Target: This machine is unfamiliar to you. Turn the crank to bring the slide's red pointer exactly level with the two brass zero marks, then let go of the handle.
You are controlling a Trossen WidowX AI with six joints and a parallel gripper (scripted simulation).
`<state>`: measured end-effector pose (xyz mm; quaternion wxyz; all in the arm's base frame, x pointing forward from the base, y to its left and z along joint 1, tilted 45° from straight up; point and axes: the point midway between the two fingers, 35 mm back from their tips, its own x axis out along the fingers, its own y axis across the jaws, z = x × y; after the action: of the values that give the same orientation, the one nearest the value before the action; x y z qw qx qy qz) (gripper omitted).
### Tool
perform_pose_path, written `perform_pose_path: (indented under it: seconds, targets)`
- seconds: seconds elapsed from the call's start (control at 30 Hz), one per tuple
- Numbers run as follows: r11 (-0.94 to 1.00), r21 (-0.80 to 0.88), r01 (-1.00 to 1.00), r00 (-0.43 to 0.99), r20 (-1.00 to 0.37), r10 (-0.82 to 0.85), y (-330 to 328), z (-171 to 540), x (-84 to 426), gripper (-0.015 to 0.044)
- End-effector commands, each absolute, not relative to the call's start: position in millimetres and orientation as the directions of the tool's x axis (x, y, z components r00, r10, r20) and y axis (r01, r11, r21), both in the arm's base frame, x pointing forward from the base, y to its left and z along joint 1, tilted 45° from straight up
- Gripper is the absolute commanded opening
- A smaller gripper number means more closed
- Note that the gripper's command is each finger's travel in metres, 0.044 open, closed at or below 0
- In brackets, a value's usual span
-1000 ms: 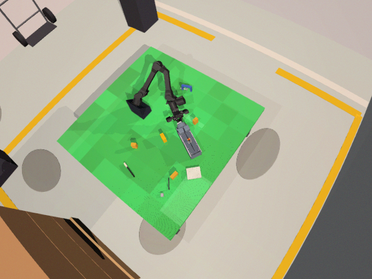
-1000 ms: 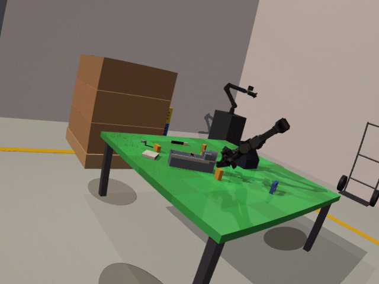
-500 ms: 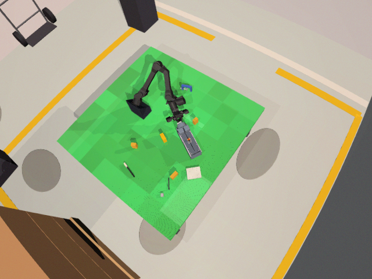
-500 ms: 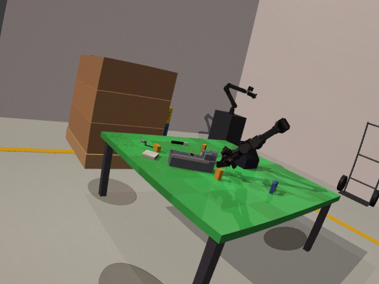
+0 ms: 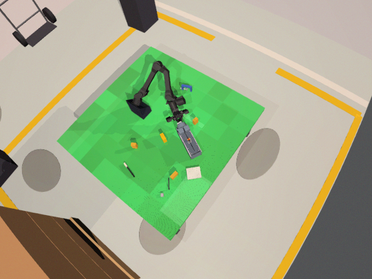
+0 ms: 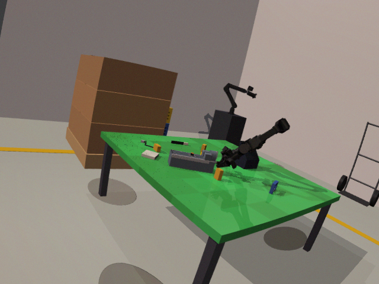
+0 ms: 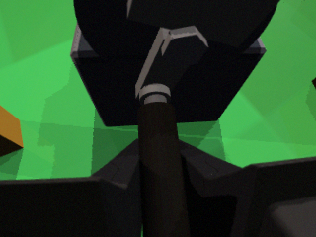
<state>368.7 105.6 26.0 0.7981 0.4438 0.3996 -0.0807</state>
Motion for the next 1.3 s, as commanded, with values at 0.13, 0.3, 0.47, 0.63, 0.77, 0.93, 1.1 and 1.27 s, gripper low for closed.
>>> perform_pose_path:
  seconds: [0.13,0.3,0.47,0.63,0.77,0.93,1.1,1.27]
  targets:
    - [0.593,0.644,0.484,0.667,-0.710,0.226,105.6,26.0,368.7,0.0000]
    - [0.593,0.644,0.484,0.667,-0.710,0.226,105.6,26.0,368.7,0.0000]
    - [0.593,0.644,0.484,0.667,-0.710,0.226,105.6,26.0,368.7,0.0079]
    - [0.593,0.644,0.484,0.667,-0.710,0.226,105.6,26.0,368.7,0.0210]
    - [0.593,0.644,0.484,0.667,-0.710,0.226,105.6,26.0,368.7,0.0315]
    - [0.593,0.644,0.484,0.667,-0.710,0.226,105.6,26.0,368.7,0.0440]
    - [0.594,0.643,0.484,0.667,-0.710,0.225,94.4,37.2,368.8,0.0440]
    - [0.594,0.643,0.484,0.668,-0.710,0.225,77.9,53.7,367.2,0.0440]
